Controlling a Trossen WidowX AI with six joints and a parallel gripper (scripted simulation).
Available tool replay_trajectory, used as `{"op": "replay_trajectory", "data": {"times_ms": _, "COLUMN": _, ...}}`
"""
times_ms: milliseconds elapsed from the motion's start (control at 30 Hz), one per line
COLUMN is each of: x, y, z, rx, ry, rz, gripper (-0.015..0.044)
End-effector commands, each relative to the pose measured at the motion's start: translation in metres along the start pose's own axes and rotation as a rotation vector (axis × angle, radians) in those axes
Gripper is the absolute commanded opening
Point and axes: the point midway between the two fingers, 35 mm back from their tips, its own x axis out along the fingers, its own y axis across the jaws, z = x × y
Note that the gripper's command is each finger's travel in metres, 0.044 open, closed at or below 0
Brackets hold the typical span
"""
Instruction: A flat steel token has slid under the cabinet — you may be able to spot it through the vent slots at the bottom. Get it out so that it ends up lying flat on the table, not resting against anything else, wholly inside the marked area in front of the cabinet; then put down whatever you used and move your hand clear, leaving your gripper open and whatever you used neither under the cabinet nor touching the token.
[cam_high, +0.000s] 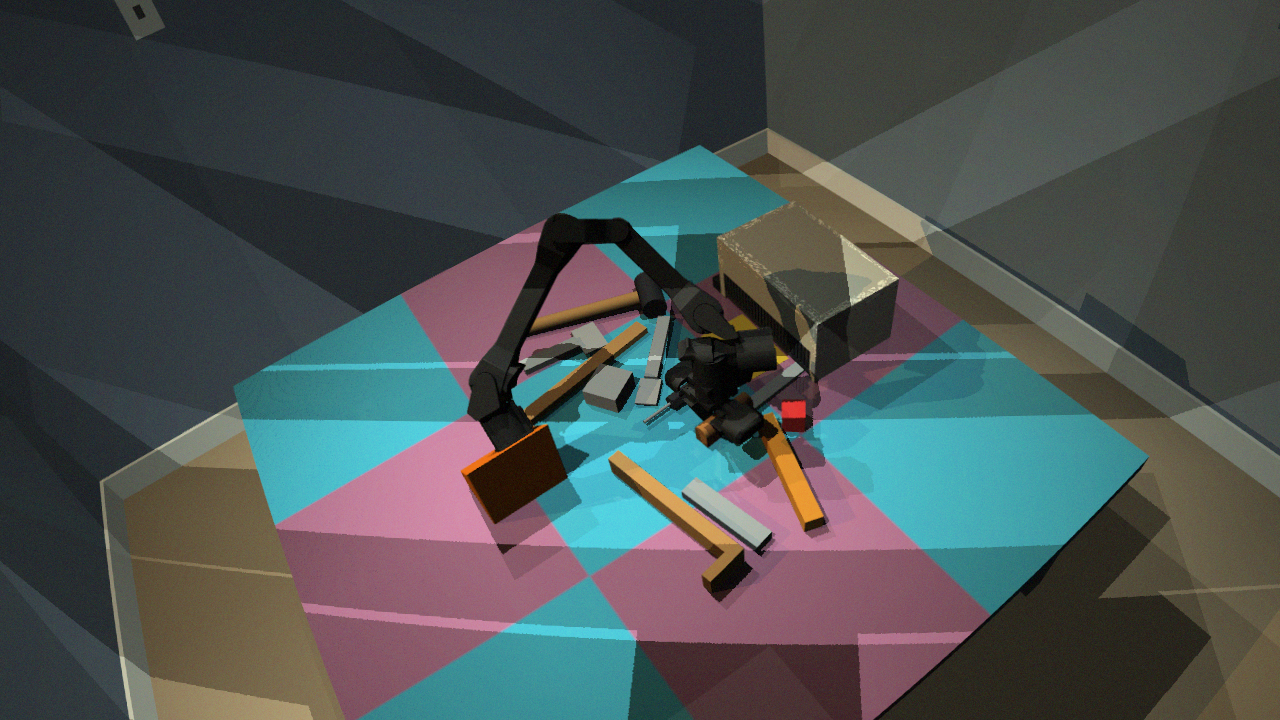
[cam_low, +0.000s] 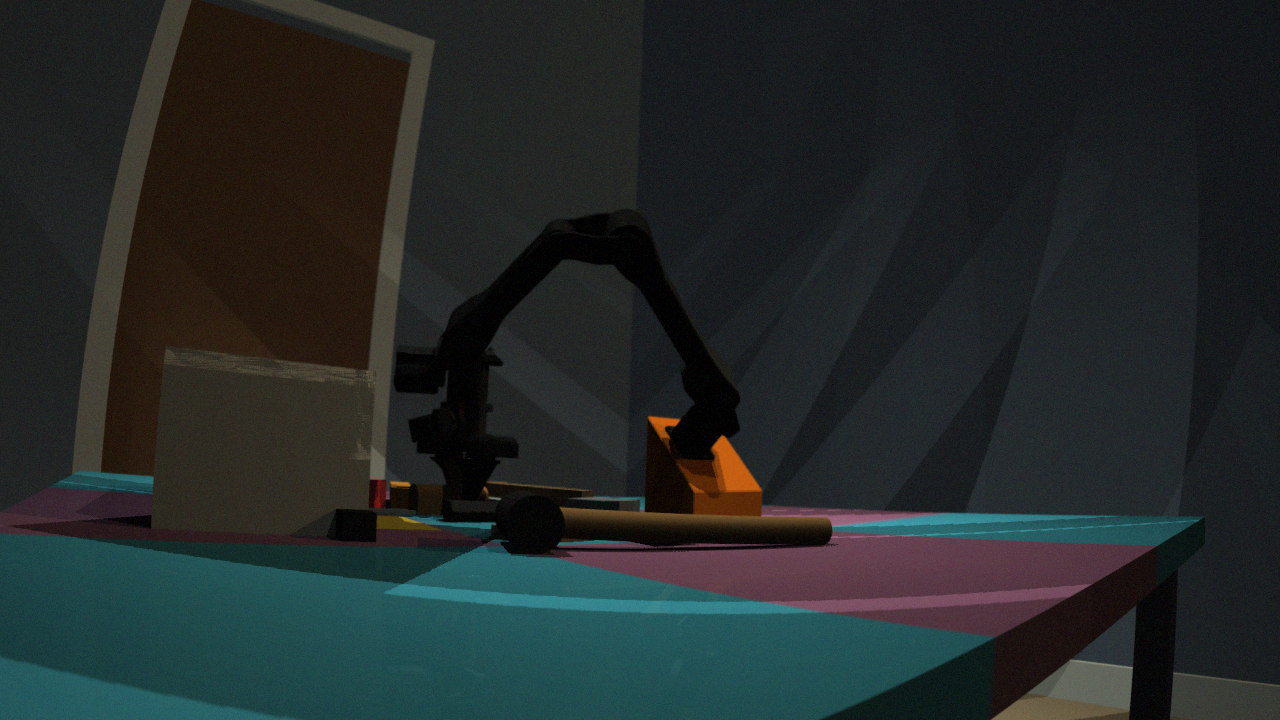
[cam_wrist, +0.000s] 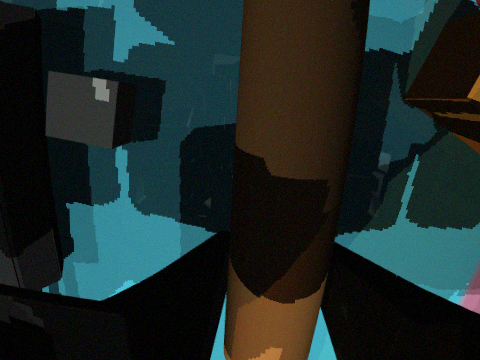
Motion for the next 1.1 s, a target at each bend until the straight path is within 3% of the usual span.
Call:
{"op": "replay_trajectory", "data": {"times_ms": 0, "x": 0.000, "y": -0.001, "z": 0.006, "rx": 0.000, "ry": -0.002, "rz": -0.002, "gripper": 0.0000}}
{"op": "replay_trajectory", "data": {"times_ms": 1067, "x": -0.001, "y": -0.001, "z": 0.041, "rx": -0.002, "ry": -0.004, "rz": -0.001, "gripper": 0.0000}}
